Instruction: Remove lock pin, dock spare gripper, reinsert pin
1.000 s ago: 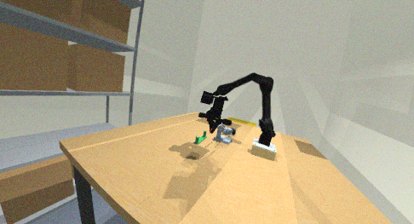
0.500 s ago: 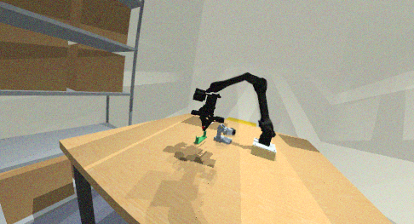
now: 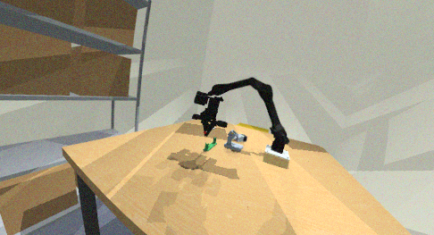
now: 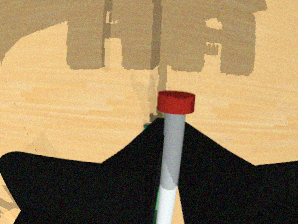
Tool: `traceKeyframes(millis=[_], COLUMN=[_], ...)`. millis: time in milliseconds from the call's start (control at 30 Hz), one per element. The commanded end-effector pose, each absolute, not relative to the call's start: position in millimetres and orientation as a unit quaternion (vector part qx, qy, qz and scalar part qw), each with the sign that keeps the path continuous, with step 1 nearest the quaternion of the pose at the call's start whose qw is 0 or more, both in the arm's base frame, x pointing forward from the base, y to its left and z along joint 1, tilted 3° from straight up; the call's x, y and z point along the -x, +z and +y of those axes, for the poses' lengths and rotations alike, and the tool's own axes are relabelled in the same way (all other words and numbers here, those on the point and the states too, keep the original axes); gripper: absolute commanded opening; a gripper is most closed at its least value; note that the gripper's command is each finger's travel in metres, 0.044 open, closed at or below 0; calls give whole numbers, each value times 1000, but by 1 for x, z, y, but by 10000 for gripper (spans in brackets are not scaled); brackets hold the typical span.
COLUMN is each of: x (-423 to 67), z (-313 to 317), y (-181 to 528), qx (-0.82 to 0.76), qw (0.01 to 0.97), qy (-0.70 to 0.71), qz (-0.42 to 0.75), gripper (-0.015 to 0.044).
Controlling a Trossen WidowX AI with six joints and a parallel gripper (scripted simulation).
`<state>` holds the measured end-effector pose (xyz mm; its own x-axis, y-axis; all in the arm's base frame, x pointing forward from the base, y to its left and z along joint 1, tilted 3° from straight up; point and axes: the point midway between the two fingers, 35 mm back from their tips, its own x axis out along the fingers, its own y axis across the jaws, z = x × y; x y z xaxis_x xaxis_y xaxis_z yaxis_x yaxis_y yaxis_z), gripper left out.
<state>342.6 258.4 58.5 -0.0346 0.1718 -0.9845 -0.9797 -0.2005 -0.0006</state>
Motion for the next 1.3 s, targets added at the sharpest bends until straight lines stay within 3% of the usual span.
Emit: traceKeyframes(millis=[0, 1267], x=[-344, -342], z=[261, 261], y=[54, -2], qx=[497, 505], qw=[479, 497], qy=[599, 591], qz=[407, 386], gripper=[0, 0])
